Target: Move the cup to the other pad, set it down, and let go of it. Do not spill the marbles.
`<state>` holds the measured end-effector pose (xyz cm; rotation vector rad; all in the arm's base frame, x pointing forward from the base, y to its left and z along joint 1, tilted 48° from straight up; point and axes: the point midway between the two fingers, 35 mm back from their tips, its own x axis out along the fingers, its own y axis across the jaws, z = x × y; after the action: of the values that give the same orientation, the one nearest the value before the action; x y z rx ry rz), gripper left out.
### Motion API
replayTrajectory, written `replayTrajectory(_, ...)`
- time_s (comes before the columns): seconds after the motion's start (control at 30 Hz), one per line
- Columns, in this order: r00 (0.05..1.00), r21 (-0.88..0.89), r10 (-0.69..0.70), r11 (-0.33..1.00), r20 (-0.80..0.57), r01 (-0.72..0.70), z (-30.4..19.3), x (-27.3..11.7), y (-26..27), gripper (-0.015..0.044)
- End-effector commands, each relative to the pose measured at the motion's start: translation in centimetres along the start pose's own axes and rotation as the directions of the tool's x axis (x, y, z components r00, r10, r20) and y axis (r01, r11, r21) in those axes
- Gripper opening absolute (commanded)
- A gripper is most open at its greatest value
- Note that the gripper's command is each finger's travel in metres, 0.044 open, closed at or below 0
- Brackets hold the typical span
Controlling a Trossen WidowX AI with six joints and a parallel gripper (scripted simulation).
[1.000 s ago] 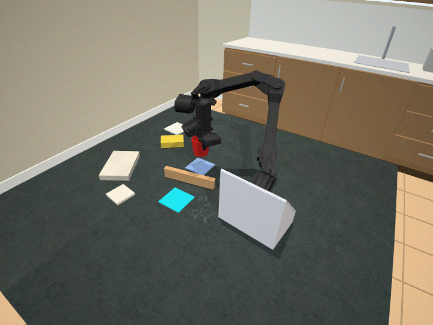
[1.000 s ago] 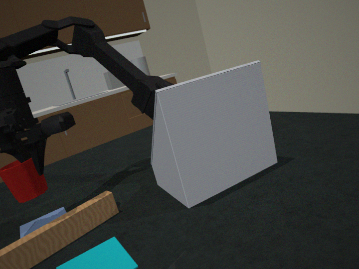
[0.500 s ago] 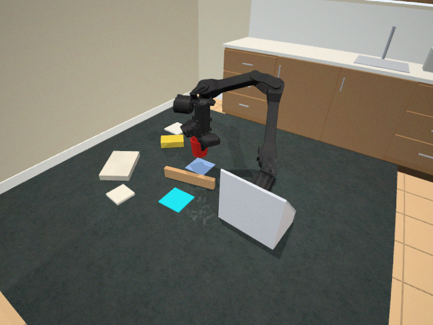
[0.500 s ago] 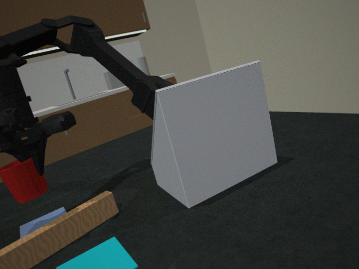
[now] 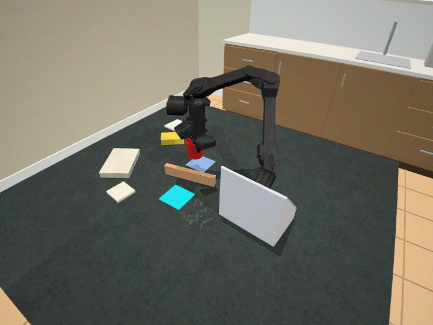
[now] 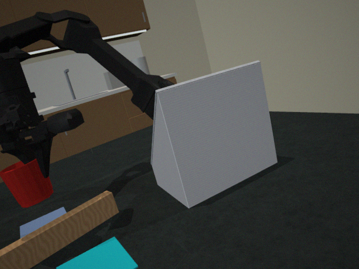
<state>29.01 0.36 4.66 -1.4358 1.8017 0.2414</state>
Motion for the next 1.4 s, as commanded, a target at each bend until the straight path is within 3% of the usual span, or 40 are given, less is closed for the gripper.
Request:
replayTrajectory(0.0, 1.0, 0.001, 0.005, 1.0, -0.001, -0.005, 1.0, 0.1, 1.0, 0.0)
replayTrajectory(1.37, 1.0, 0.001, 0.008, 1.0, 0.005, -0.008, 9.7, -0.2, 9.2, 0.0)
